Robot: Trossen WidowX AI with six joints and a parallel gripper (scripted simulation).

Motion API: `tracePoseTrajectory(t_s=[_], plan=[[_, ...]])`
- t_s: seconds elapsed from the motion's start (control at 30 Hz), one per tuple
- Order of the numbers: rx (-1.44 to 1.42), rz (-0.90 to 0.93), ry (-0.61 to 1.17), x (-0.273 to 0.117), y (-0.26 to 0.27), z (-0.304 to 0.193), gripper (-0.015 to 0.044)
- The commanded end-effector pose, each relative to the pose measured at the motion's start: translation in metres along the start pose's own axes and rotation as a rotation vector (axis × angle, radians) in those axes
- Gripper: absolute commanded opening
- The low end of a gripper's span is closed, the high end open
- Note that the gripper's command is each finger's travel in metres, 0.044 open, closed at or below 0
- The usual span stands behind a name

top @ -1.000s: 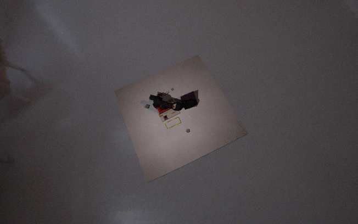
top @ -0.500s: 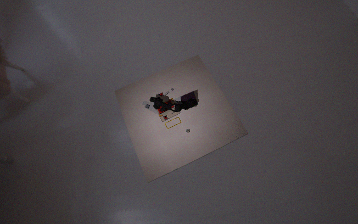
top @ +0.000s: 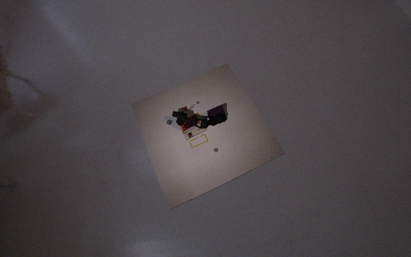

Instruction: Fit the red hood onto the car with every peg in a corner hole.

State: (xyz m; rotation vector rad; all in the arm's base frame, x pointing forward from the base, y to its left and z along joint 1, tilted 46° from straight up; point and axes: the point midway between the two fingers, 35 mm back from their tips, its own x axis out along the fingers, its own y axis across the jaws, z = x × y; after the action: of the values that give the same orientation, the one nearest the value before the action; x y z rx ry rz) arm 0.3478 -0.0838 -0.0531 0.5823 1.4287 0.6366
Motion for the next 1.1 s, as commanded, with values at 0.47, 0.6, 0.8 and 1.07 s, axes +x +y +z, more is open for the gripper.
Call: tracePoseTrajectory(t_s=[0.47, 0.6, 0.8, 1.07], plan=[[0.004, 0.002, -0.003, 0.0017, 0.0014, 0.0010, 0.0000], [0.004, 0.002, -0.004, 0.0034, 0.0014, 0.0010, 0.0000], [0.004, 0.002, -0.004, 0.0060, 0.0014, 0.0011, 0.0000], [0.004, 0.002, -0.004, 0.0094, 0.0014, 0.0011, 0.0000]])
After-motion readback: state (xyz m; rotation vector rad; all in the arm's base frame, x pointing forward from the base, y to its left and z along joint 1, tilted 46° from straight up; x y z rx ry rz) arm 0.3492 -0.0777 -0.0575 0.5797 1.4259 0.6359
